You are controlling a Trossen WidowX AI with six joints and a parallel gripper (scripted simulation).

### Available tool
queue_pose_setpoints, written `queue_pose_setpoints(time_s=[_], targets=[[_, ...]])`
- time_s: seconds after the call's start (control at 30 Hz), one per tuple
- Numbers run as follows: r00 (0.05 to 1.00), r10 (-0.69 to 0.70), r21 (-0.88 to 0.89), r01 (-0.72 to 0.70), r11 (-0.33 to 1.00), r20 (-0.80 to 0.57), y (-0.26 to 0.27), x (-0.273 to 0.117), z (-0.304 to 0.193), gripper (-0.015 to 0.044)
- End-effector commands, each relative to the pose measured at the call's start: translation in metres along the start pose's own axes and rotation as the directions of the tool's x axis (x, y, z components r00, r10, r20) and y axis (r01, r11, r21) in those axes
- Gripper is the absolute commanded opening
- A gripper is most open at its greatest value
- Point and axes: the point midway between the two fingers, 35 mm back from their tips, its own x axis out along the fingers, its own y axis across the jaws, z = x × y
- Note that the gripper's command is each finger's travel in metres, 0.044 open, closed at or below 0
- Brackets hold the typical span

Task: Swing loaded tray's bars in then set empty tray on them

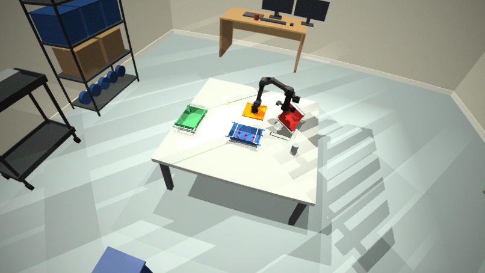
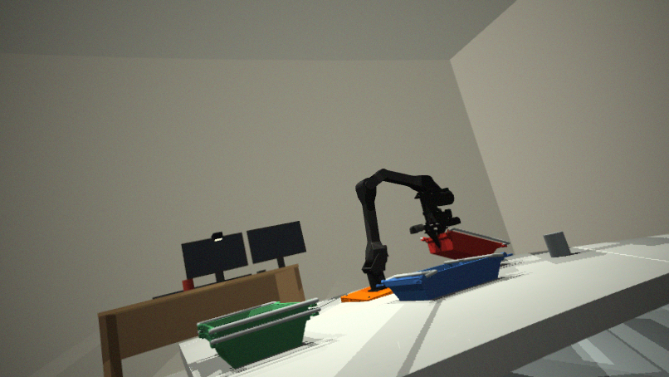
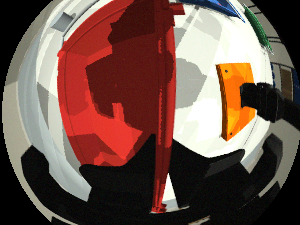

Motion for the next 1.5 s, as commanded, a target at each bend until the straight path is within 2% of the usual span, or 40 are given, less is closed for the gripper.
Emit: queue_pose_setpoints(time_s=[0.0, 0.5, 1.47], targets=[[1.000, 0.027, 0.004, -0.027, 1.000, -0.004, 0.014, -0.017, -0.002, 0.0000], [1.000, 0.029, 0.004, -0.029, 1.000, -0.005, 0.042, -0.053, -0.007, 0.0000], [1.000, 0.029, 0.011, -0.029, 1.000, -0.005, 0.043, -0.054, -0.004, 0.0000]])
